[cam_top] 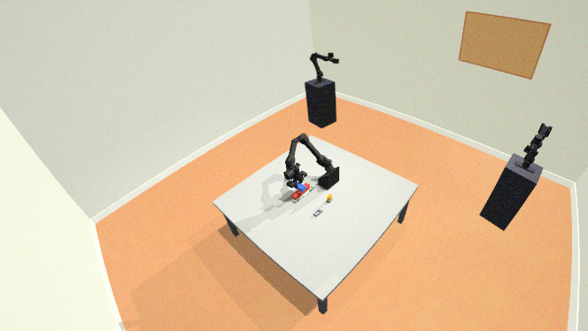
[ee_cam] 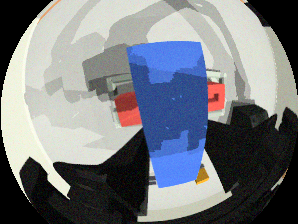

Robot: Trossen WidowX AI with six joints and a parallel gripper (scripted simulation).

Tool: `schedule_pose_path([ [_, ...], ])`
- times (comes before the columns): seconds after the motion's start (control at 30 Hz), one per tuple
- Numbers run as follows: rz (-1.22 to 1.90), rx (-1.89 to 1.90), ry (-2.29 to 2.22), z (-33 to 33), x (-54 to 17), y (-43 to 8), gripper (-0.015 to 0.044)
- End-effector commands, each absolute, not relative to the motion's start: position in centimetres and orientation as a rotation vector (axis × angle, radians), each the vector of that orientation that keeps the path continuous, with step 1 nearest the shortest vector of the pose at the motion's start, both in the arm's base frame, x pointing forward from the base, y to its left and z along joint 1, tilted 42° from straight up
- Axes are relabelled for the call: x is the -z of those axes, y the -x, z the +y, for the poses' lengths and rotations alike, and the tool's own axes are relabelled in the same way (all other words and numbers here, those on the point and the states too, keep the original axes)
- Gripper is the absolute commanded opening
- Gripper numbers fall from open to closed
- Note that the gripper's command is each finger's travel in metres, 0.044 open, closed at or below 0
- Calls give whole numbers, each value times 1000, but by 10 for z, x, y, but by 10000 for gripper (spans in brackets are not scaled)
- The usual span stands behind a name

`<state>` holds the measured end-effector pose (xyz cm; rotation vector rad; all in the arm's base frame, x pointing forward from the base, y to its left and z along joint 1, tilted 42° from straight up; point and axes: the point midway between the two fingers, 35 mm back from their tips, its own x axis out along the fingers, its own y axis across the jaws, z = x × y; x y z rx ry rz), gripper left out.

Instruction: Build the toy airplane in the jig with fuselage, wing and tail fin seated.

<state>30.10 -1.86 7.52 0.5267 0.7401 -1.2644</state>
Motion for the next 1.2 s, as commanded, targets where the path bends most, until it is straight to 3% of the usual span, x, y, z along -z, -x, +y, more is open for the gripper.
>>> schedule_pose_path([
  [0.0, 730, 1266, -529, -19, -77, -302, 195],
  [1.0, 729, 1266, -528, -46, -47, -307, 195],
  [1.17, 731, 1269, -537, -45, -48, -307, 161],
])
